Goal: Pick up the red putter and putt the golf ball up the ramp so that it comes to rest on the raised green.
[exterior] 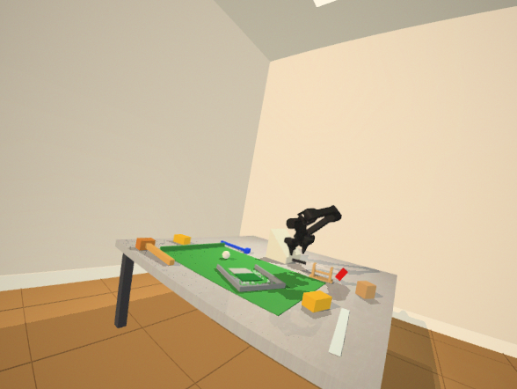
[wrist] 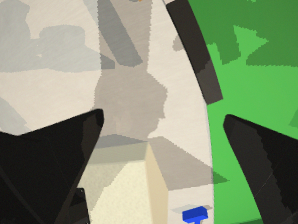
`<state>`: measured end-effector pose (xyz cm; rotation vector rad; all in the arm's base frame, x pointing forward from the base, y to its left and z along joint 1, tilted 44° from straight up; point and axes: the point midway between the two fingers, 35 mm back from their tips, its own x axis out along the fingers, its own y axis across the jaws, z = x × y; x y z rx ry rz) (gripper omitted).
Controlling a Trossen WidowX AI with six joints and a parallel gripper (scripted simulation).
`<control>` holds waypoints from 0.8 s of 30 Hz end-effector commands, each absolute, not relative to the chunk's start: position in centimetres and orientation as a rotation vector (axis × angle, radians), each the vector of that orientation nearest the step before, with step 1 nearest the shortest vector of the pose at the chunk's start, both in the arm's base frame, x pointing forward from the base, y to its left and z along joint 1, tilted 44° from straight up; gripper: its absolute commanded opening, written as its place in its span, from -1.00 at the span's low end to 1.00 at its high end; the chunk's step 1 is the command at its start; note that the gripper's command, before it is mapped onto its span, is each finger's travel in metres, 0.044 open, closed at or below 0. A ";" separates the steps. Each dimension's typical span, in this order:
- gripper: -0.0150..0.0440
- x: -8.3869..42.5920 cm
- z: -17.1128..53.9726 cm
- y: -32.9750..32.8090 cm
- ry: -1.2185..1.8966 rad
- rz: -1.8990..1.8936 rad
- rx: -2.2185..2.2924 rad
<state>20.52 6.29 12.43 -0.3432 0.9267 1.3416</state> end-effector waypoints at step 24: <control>1.00 23.8 13.1 8.5 0.313 1.531 -0.536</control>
